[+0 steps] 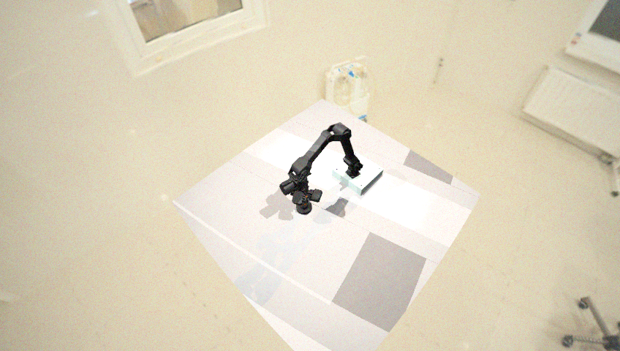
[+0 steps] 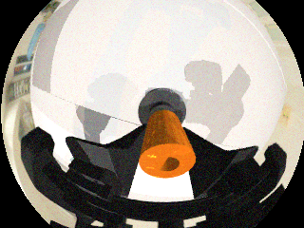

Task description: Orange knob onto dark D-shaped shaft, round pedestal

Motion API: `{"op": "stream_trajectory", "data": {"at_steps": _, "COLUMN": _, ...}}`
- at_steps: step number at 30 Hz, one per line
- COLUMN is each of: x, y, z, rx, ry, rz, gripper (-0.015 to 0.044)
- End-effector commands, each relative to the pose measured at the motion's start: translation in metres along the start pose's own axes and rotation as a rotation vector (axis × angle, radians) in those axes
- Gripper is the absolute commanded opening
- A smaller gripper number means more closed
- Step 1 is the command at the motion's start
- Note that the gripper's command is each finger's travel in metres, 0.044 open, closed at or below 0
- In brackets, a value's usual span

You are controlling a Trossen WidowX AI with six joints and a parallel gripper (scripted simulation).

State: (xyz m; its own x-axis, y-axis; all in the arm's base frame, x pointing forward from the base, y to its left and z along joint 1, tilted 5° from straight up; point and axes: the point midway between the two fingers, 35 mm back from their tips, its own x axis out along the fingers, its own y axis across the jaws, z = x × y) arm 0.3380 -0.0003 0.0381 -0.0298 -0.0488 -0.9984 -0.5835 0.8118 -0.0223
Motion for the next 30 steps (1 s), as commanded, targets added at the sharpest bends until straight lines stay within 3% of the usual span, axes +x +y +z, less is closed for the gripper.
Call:
{"op": "stream_trajectory", "data": {"at_steps": 1, "x": 0.0006, "y": 0.0003, "z": -0.0007, "rx": -0.005, "ry": 0.001, "rz": -0.002, "gripper": 0.0}}
{"op": "stream_trajectory", "data": {"at_steps": 20, "x": -0.0044, "y": 0.0006, "z": -0.0017, "rx": -0.005, "ry": 0.001, "rz": -0.002, "gripper": 0.0}}
{"op": "stream_trajectory", "data": {"at_steps": 30, "x": -0.0006, "y": -0.0008, "z": 0.0004, "rx": -0.215, "ry": 0.001, "rz": -0.002, "gripper": 0.0}}
